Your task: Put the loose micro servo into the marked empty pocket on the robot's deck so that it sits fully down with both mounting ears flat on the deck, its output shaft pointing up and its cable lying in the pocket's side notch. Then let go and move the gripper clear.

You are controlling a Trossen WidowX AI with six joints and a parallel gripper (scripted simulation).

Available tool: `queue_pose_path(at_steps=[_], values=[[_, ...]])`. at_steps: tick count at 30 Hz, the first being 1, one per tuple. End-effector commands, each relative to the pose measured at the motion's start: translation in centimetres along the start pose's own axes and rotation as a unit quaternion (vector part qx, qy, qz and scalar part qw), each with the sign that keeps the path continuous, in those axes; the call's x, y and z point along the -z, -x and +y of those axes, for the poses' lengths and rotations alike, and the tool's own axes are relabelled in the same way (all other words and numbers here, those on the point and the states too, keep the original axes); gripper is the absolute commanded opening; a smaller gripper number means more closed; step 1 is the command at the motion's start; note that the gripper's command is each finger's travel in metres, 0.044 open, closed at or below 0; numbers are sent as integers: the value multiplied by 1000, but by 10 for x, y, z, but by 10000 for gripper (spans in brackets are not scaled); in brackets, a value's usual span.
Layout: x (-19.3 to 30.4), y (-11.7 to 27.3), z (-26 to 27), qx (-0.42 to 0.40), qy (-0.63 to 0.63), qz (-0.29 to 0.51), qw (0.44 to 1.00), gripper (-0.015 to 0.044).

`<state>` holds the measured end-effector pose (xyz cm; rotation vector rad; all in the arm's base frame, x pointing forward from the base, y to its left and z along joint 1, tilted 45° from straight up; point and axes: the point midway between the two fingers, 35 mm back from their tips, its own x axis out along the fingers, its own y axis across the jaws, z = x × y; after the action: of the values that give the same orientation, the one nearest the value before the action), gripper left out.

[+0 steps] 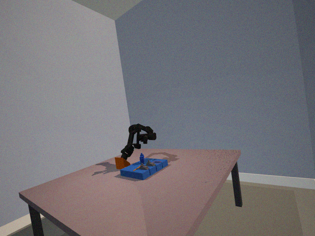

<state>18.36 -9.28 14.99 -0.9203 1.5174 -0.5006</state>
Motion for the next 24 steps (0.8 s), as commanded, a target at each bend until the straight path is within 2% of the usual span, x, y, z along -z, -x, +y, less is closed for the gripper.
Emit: queue_pose_path(at_steps=[1, 12, 24], values=[[-1, -4, 8, -44, -12, 16, 999, 440], [-6, -12, 36, -191, -58, 68, 977, 440], [-16, -13, 60, -340, -122, 128, 923, 440]])
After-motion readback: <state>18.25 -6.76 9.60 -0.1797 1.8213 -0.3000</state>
